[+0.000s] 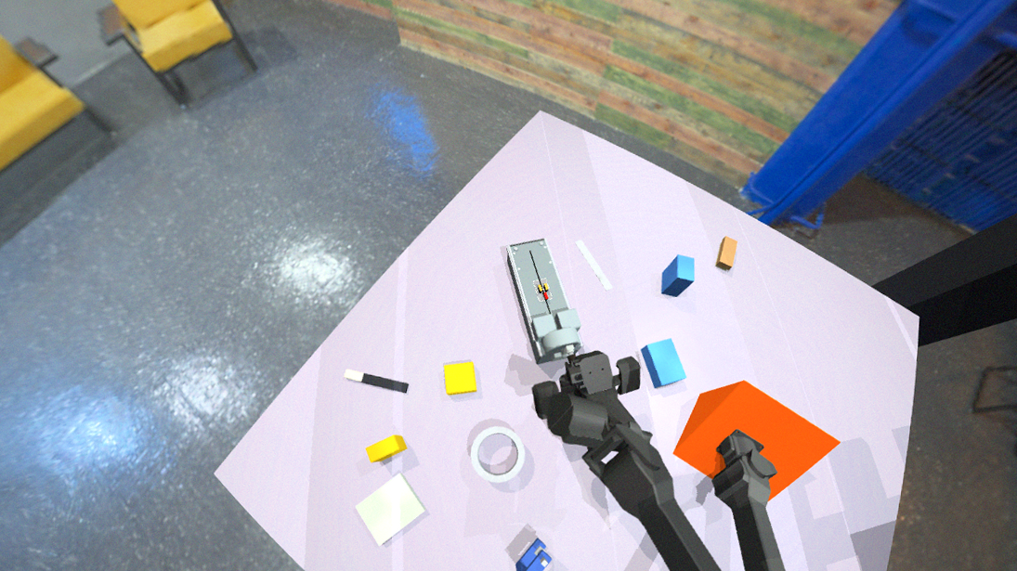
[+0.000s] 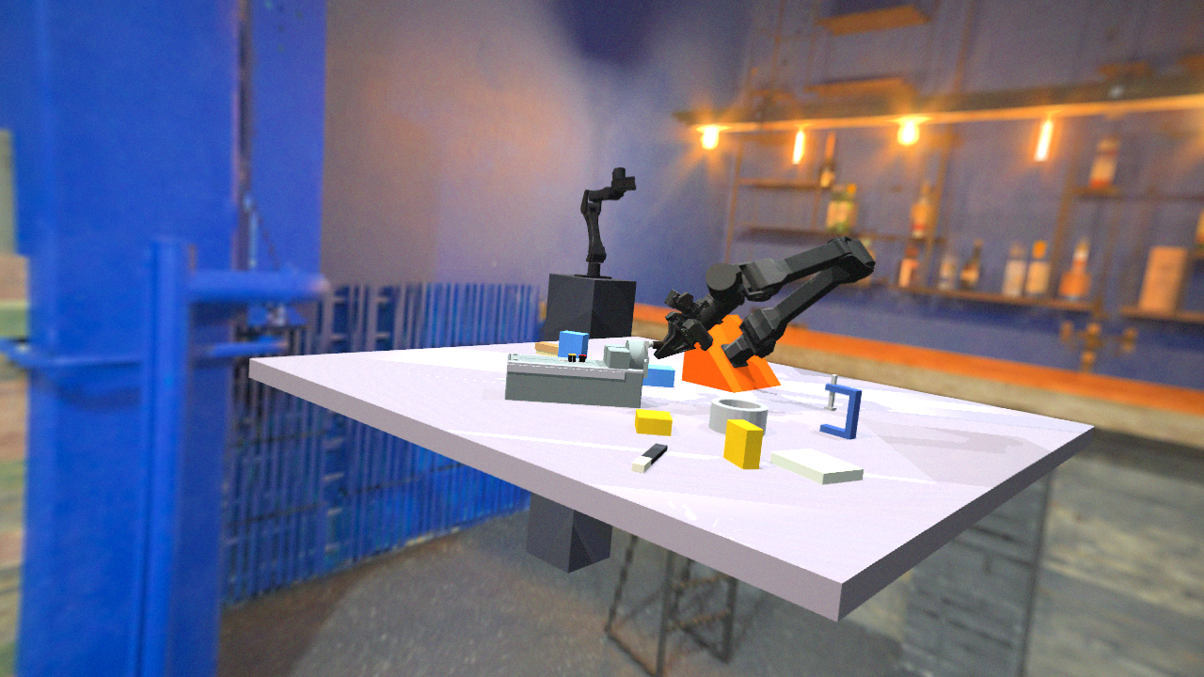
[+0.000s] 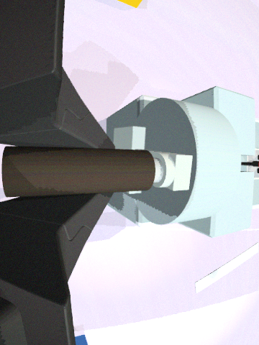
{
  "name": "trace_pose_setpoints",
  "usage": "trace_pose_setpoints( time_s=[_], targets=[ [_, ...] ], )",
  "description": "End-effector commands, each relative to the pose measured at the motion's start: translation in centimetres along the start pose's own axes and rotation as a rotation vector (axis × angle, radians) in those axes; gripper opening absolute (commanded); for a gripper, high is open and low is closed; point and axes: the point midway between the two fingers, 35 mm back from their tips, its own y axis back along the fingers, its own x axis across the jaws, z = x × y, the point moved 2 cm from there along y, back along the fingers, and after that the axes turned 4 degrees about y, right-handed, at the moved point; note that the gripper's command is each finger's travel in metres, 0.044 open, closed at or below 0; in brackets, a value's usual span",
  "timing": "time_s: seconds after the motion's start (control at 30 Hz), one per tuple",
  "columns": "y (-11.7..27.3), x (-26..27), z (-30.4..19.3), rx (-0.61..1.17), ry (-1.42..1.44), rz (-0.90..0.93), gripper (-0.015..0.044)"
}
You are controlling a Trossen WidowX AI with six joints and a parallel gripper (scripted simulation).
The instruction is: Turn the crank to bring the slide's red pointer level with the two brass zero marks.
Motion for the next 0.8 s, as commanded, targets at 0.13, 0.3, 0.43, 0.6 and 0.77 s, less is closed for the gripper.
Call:
trace_pose_setpoints(
  time_s=[0.13, 0.3, 0.43, 0.6, 0.77],
  targets=[
    [-0.1, -0.96, -0.18, 0.004, -0.009, -0.021, 0.0],
    [-0.15, -1.05, -0.22, 0.004, -0.009, -0.021, 0.0],
    [-0.18, -1.11, -0.25, 0.004, -0.009, -0.021, 0.0],
    [-0.23, -1.18, -0.29, 0.004, -0.009, -0.021, 0.0],
    [-0.27, -1.25, -0.32, 0.004, -0.009, -0.021, 0.0]
  ],
)
